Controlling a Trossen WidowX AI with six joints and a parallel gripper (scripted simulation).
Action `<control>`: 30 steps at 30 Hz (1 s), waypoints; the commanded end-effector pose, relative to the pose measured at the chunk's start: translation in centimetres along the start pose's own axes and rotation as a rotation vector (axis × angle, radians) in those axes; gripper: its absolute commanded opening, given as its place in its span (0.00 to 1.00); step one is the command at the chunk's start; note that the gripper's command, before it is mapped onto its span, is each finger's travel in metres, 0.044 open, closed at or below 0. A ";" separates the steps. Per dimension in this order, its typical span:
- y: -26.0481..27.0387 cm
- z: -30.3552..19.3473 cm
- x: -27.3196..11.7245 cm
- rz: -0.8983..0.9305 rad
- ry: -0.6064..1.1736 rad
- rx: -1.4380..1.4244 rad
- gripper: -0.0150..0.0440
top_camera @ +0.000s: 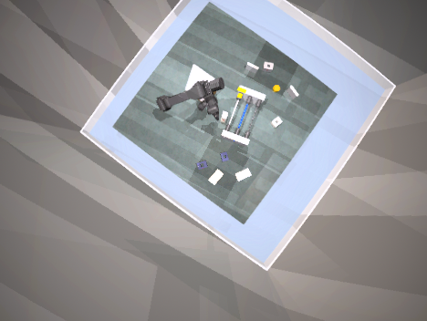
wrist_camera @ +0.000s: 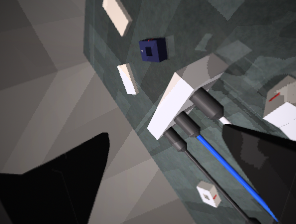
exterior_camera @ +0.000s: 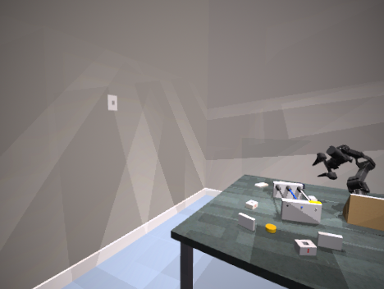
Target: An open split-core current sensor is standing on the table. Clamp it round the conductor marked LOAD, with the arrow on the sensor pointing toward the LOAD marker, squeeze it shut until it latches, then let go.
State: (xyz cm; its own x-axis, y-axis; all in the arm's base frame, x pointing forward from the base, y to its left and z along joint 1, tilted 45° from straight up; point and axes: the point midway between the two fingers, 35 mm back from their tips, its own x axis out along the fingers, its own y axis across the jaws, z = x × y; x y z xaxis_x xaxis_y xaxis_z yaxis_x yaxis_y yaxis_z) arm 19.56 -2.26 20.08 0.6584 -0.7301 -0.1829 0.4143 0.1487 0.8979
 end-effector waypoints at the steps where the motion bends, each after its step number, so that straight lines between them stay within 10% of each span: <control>1: -0.1 -0.1 0.0 -0.008 0.001 -0.005 0.98; 12: -0.5 -5.2 2.5 -0.224 0.347 -0.331 1.00; 30: 11.3 -6.6 4.7 0.524 0.525 -0.871 1.00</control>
State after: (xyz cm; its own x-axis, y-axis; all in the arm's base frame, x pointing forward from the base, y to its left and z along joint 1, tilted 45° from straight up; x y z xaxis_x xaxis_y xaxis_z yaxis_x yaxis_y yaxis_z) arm 28.93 0.44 19.63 0.8293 -0.2876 -0.4791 0.5437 0.6134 0.5729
